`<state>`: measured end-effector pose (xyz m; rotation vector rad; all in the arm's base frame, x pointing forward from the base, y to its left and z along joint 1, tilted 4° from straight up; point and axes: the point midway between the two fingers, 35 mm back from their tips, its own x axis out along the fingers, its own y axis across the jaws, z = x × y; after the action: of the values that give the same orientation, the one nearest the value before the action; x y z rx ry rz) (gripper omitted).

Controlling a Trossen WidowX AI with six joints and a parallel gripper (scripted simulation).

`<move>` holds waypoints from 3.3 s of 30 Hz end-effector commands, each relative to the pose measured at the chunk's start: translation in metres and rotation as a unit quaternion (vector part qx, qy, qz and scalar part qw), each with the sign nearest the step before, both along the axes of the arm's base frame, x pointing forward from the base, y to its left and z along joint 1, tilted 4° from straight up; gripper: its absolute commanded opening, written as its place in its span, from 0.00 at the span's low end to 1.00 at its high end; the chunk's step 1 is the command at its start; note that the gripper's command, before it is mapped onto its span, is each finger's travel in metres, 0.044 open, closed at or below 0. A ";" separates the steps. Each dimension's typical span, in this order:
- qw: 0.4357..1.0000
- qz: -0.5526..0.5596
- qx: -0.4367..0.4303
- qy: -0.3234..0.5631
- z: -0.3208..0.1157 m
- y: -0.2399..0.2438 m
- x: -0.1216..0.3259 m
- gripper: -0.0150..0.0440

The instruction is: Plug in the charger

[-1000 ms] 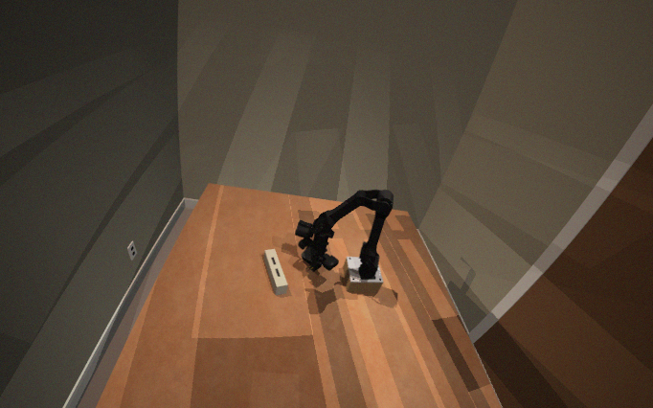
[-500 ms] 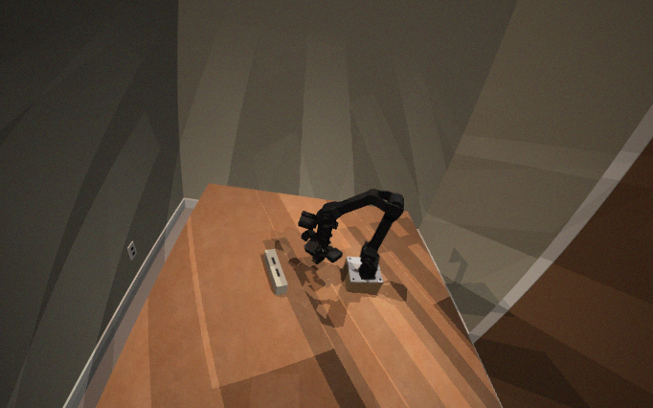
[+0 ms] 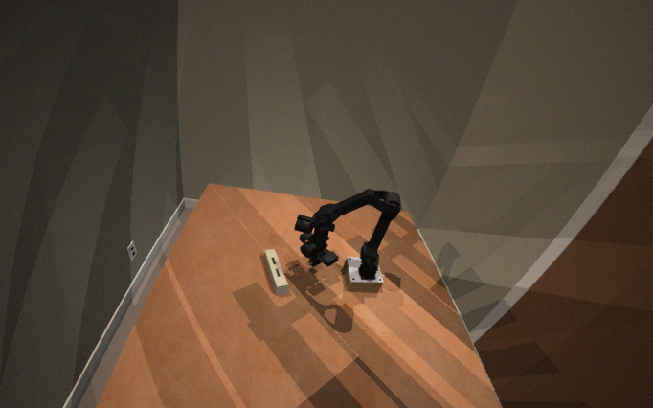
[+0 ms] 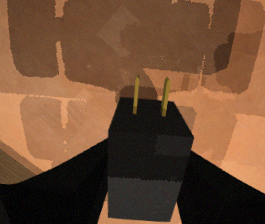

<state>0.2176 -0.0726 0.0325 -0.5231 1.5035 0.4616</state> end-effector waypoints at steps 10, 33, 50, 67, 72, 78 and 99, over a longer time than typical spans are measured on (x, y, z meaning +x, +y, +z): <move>0.998 -0.057 0.005 -0.005 -0.009 0.013 0.019 0.25; 0.990 -0.139 0.013 -0.005 -0.025 0.038 0.042 0.25; 0.989 -0.150 0.014 -0.005 -0.024 0.045 0.063 0.25; 0.987 -0.161 0.016 -0.006 -0.025 0.055 0.084 0.25; 0.986 -0.164 0.016 -0.006 -0.026 0.058 0.090 0.25; 0.986 -0.166 0.016 -0.006 -0.026 0.061 0.094 0.25; 0.986 -0.166 0.016 -0.006 -0.025 0.062 0.094 0.25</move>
<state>0.3111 -0.0118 0.0064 -0.2484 1.5336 0.2199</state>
